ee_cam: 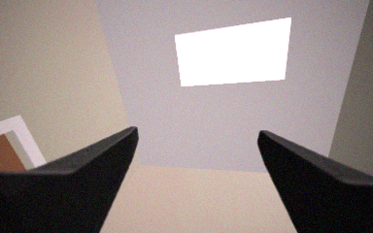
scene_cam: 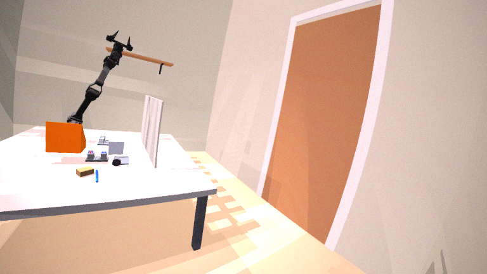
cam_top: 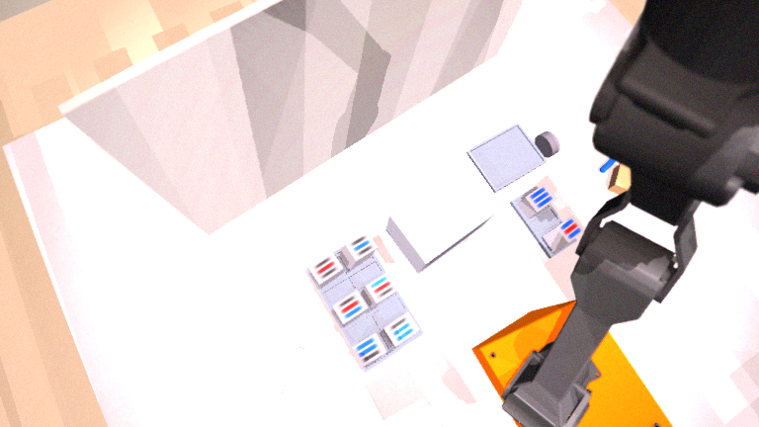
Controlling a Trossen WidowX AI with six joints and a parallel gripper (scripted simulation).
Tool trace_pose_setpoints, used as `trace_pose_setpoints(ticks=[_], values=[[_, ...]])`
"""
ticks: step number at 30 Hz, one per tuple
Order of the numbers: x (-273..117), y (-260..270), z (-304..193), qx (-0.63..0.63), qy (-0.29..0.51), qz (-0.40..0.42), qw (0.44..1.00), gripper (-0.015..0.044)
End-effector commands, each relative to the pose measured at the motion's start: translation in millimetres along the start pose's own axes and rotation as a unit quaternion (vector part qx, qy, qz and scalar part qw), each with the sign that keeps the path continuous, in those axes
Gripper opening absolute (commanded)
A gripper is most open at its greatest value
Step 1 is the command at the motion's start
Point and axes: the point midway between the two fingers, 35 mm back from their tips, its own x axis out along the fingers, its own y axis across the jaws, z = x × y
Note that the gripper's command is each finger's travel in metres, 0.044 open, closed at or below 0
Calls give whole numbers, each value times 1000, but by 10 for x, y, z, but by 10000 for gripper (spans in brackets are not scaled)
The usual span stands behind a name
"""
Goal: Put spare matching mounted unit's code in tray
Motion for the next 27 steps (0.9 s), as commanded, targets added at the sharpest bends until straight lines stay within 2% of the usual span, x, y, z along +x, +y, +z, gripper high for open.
trace_pose_setpoints(ticks=[1,2,10,18,27], values=[[0,0,0,0,0,0,1000,426],[0,0,0,0,0,0,1000,440],[18,-159,167,-22,-19,-14,999,440],[-42,-956,1151,-145,-120,-100,977,440],[-468,-1644,2428,-297,-229,-215,901,440]])
